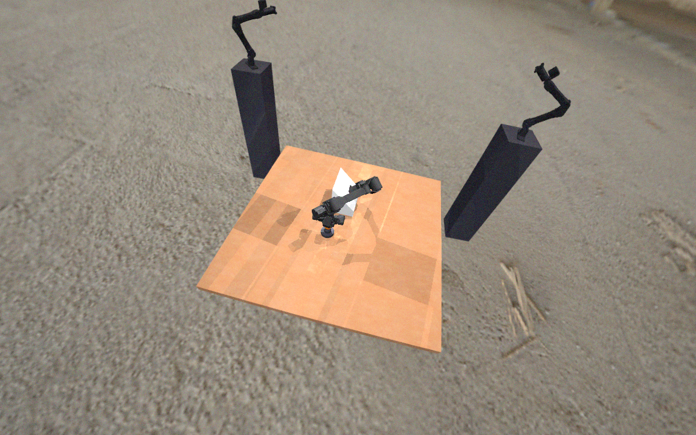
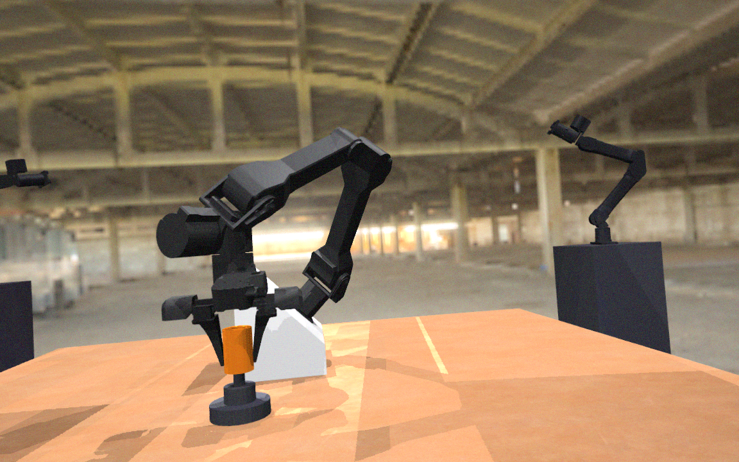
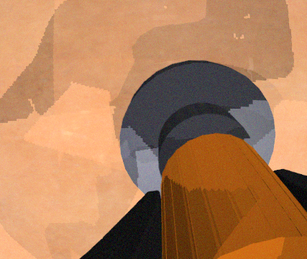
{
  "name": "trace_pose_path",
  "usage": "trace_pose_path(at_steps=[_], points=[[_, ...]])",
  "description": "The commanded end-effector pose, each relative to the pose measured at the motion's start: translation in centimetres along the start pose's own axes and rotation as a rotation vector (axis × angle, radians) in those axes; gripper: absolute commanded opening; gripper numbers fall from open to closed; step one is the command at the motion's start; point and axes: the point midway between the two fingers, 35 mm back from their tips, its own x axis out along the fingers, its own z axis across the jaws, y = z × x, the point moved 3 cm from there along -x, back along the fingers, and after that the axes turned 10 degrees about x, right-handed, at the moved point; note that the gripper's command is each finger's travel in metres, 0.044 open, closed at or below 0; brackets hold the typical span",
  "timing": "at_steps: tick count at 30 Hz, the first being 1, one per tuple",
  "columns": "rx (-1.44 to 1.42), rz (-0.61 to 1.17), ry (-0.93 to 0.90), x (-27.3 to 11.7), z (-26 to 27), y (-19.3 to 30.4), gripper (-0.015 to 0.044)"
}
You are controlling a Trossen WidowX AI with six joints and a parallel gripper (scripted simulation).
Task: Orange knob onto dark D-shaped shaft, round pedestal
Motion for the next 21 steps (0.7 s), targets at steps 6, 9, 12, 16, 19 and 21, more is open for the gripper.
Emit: trace_pose_path(at_steps=[6,9,12,16,19,21], points=[[-0.004,-0.006,0.000,0.14,-0.13,-0.30,0.0000],[-0.004,-0.006,0.000,0.25,-0.12,-0.26,0.0000],[-0.004,-0.006,0.000,0.30,-0.12,-0.26,0.0000],[-0.004,-0.005,0.000,0.22,-0.10,-0.17,0.0000],[-0.004,-0.005,0.000,0.26,-0.09,-0.07,0.0000],[-0.004,-0.005,0.000,0.26,-0.08,0.00,0.0000]])
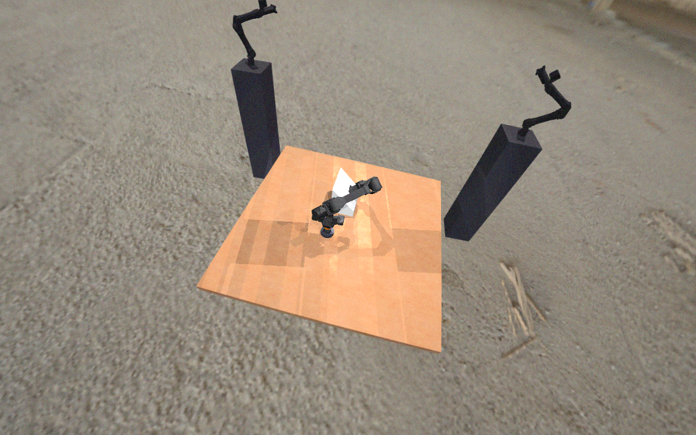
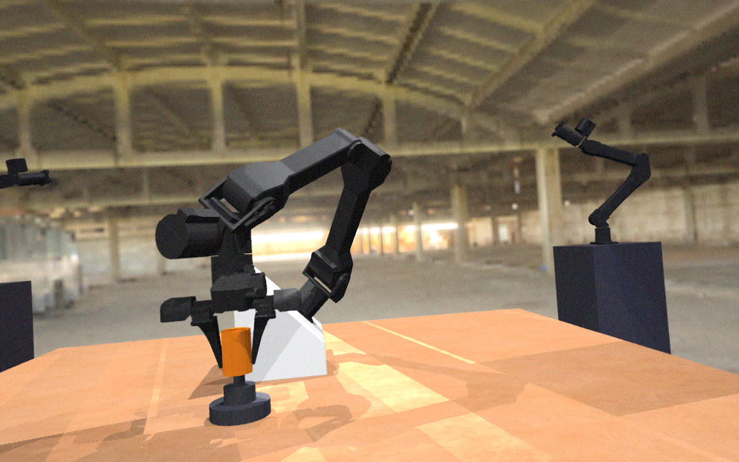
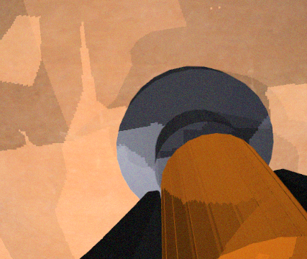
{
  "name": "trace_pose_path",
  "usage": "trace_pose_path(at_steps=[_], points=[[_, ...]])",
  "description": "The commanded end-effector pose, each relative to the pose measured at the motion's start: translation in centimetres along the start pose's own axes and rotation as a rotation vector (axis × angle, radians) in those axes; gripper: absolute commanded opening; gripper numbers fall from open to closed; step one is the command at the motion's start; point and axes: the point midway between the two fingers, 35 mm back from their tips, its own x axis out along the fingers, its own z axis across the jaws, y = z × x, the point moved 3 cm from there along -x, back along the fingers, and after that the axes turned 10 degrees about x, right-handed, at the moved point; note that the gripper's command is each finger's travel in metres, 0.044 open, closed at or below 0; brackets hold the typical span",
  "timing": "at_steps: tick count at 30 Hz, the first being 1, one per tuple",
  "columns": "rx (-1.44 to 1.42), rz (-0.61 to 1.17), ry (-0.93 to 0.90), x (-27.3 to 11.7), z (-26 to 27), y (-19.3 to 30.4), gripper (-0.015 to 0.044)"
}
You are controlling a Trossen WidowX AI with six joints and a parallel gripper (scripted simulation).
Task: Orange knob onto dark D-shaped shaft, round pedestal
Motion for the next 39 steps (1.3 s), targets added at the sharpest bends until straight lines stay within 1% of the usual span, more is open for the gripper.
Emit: trace_pose_path(at_steps=[1,15,23,39], points=[[0.004,0.001,-0.002,0.05,0.06,0.26,0.0000],[-0.005,0.001,-0.002,-0.42,0.23,0.69,0.0000],[-0.205,0.001,-0.002,-0.27,0.22,0.56,0.0000],[-0.205,0.000,-0.002,-0.32,-0.02,-0.06,0.0000]])
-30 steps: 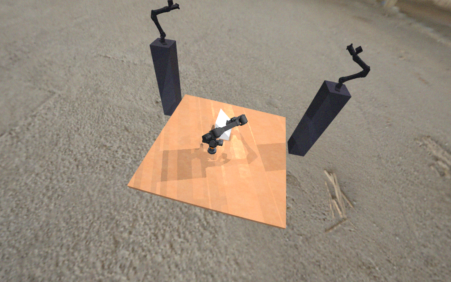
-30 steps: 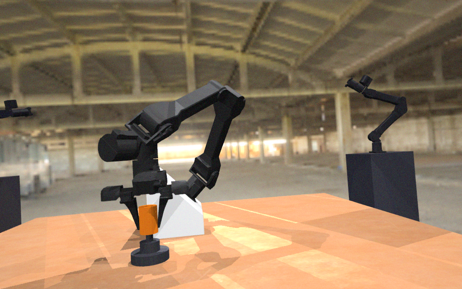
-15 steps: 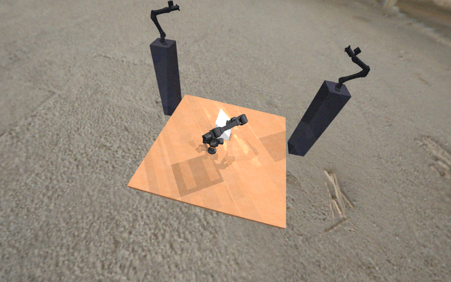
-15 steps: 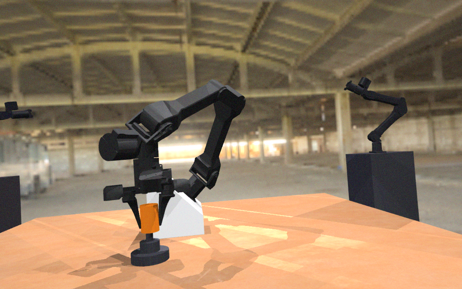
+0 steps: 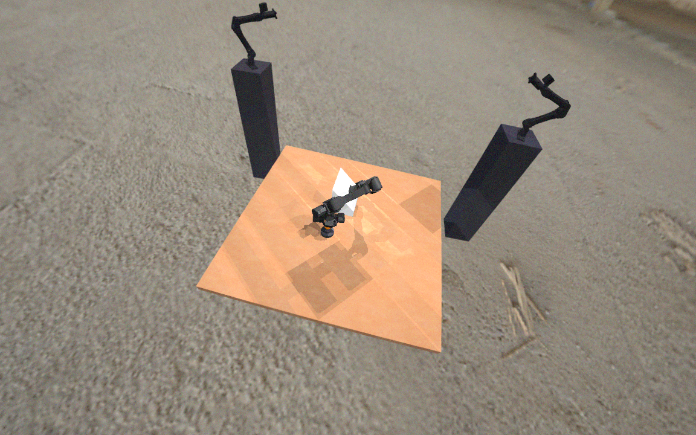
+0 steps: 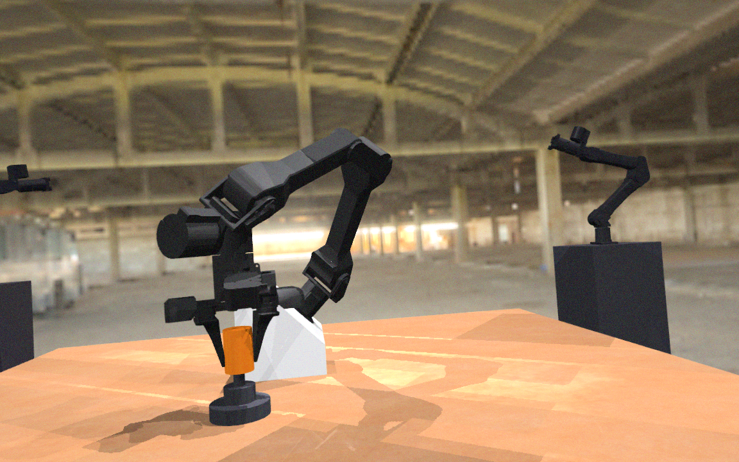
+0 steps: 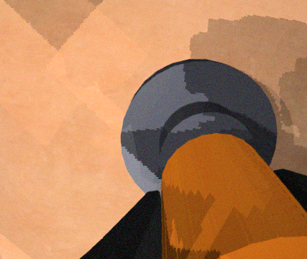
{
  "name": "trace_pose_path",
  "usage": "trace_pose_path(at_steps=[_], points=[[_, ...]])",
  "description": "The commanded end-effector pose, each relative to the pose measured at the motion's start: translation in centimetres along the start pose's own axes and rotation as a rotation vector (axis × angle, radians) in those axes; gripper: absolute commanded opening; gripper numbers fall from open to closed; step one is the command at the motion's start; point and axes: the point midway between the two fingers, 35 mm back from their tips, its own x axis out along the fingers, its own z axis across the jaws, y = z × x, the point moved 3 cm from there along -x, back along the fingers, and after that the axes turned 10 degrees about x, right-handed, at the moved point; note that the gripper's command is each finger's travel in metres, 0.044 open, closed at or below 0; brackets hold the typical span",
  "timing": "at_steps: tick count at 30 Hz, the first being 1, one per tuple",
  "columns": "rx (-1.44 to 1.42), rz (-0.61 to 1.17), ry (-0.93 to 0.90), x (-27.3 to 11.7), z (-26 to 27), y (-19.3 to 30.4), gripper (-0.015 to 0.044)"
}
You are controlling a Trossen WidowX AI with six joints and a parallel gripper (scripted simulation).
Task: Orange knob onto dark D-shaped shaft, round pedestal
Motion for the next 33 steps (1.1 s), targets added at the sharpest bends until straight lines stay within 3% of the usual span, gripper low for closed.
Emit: trace_pose_path(at_steps=[1,26,33], points=[[-0.007,-0.003,0.004,-0.19,-0.30,-0.42,0.0000],[-0.007,-0.003,0.004,-0.29,-0.20,-0.18,0.0000],[-0.206,-0.003,0.004,-0.25,0.04,-0.05,0.0000]])
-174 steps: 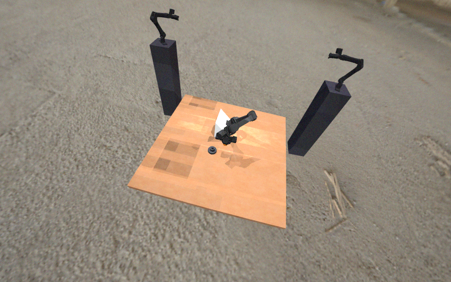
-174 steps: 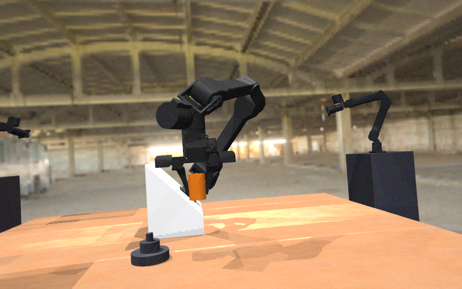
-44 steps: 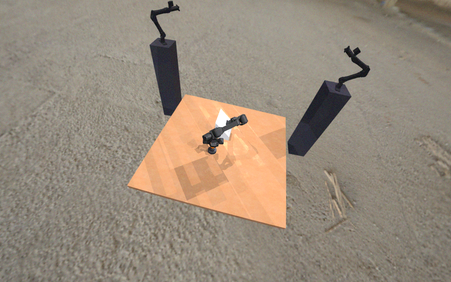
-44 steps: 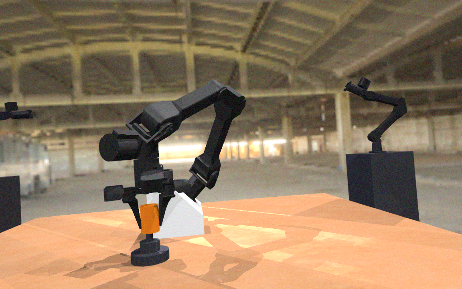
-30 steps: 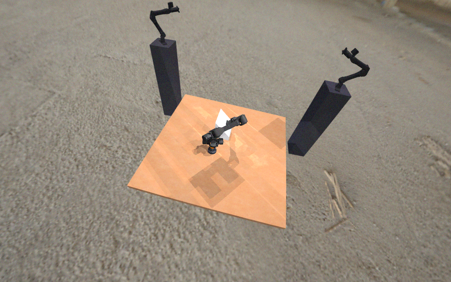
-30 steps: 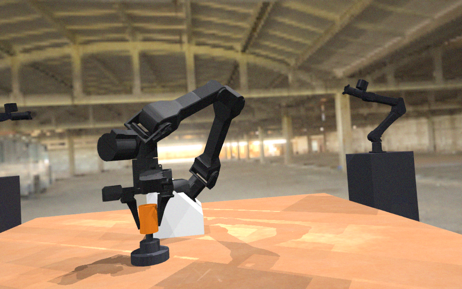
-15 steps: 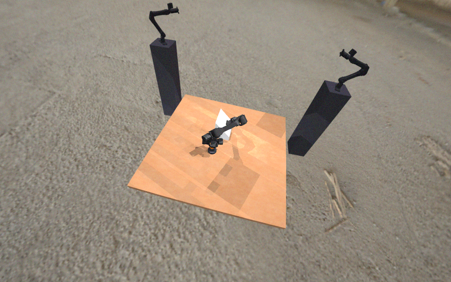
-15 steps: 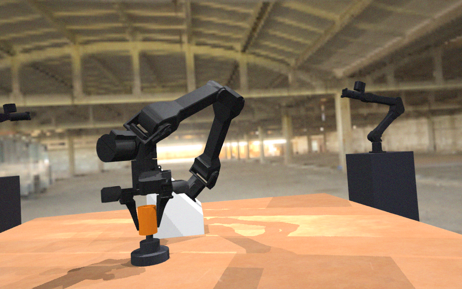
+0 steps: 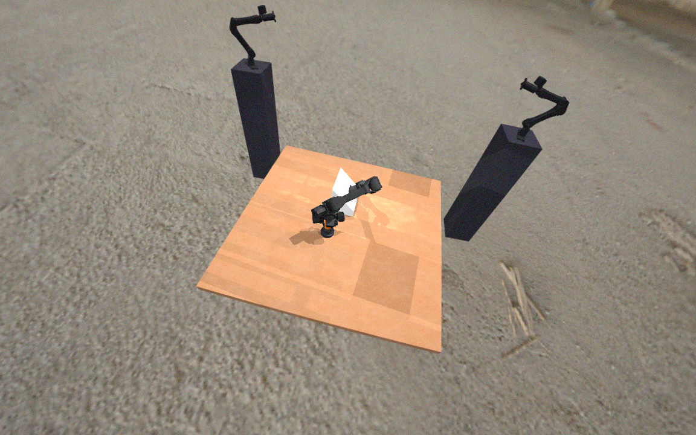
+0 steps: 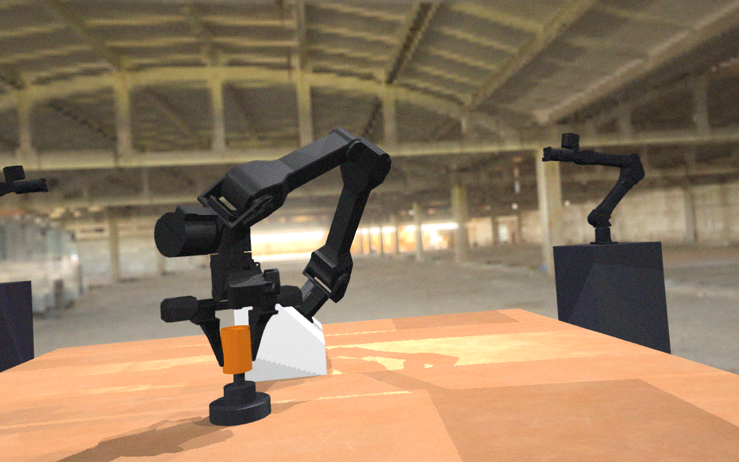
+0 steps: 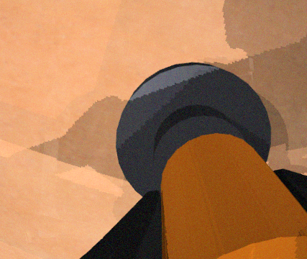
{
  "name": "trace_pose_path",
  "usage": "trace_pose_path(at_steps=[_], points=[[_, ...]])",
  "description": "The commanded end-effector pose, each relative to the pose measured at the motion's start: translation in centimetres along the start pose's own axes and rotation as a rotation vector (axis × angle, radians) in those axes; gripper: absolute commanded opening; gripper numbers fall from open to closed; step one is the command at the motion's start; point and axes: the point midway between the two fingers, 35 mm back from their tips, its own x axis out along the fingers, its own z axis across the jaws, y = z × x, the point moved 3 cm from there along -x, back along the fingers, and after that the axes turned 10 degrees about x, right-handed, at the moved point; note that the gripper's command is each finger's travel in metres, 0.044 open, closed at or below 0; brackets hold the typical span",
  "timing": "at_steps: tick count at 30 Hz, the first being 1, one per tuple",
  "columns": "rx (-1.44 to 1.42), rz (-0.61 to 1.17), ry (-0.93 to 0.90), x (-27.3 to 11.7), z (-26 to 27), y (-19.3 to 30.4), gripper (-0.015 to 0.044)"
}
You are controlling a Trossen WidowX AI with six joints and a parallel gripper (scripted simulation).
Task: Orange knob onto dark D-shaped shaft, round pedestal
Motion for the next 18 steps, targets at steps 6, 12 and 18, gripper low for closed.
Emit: trace_pose_path(at_steps=[6,12,18], points=[[-0.099,0.001,0.002,0.25,0.45,0.14,0.0000],[-0.099,0.001,0.002,0.31,0.29,0.09,0.0000],[-0.099,0.001,0.003,0.35,0.10,0.06,0.0000]])
